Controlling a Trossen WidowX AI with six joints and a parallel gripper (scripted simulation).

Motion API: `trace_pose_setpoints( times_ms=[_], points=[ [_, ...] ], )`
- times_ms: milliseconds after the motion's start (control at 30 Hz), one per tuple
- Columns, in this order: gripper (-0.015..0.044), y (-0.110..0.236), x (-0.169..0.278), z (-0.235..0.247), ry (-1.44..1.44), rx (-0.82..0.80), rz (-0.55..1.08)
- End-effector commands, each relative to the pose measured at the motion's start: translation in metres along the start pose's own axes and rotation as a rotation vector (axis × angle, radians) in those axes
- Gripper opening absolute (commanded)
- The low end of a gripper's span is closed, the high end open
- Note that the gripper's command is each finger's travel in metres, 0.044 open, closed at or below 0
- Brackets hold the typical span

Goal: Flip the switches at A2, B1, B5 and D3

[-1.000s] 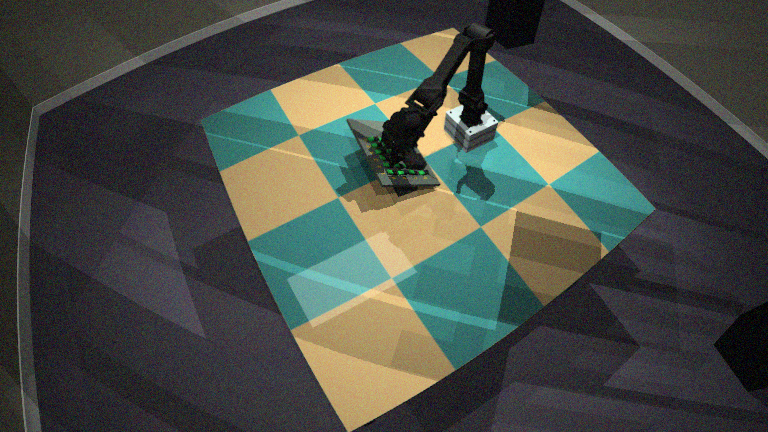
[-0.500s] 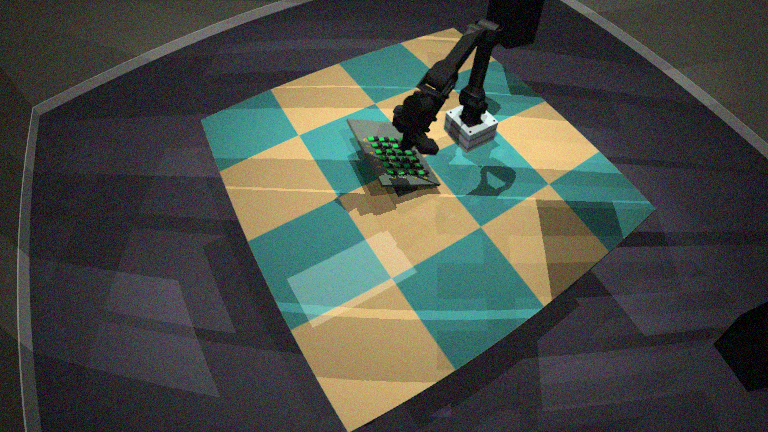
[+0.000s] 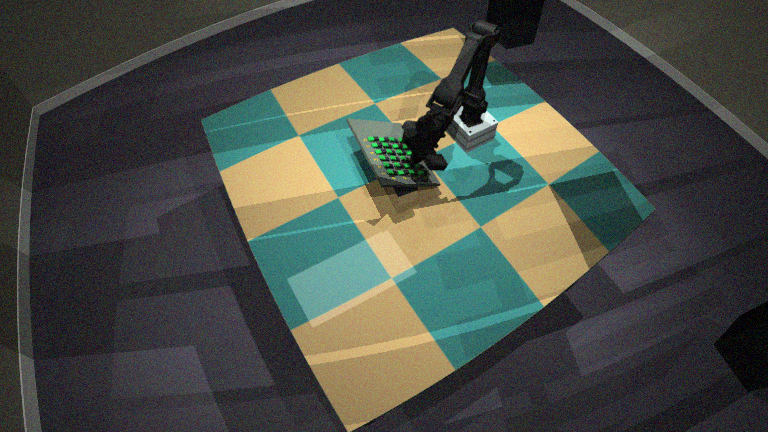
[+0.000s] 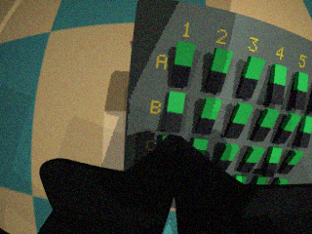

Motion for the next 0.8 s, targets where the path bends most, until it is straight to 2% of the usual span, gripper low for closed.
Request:
trace_pose_setpoints(
  times_ms=[0,767],
  points=[
    [0.0000,-0.009,0.000,-0.001,0.004,0.003,-0.008],
    [0.0000,-0.024,0.000,-0.001,0.004,0.003,-0.009]
  ],
)
Point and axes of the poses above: the point midway between the two fingers, 35 mm back from their tips, its own y axis back along the fingers, its own z axis across the jaws, x = y × z, the point moved 10 cm from there along y, back along the fingers, and after that the axes turned 2 degrees about y, right-handed, at the moved point
